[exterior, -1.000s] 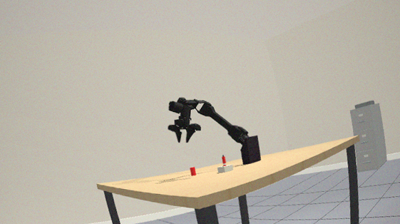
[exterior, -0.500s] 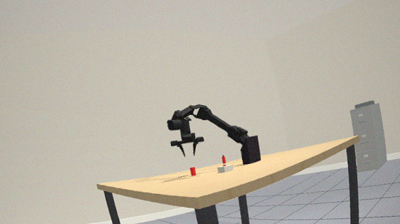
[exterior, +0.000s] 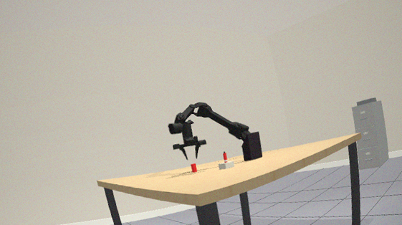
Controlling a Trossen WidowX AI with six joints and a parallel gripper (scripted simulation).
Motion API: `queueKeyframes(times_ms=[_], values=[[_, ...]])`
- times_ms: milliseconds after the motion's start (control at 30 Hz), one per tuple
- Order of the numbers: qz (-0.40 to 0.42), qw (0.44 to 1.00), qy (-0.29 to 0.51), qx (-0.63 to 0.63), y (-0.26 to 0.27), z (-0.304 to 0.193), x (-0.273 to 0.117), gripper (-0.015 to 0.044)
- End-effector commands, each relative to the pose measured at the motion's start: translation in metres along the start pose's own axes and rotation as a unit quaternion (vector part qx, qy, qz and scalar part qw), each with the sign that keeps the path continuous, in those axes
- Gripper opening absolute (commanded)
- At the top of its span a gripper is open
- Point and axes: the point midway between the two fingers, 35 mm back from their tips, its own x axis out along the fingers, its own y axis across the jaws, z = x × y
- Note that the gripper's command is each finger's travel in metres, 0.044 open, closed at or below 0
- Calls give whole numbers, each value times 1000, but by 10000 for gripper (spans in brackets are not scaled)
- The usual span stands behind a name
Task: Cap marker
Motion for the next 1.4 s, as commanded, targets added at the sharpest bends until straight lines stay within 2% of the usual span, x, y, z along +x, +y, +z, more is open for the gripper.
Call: queueKeyframes(times_ms=[0, 1233, 1367], values=[[1, 1000, 3, -4, 2, 0, 11, 241], [0, 1000, 4, -4, 2, -1, 63, 241], [0, 1000, 4, -4, 1, -2, 63, 136]])
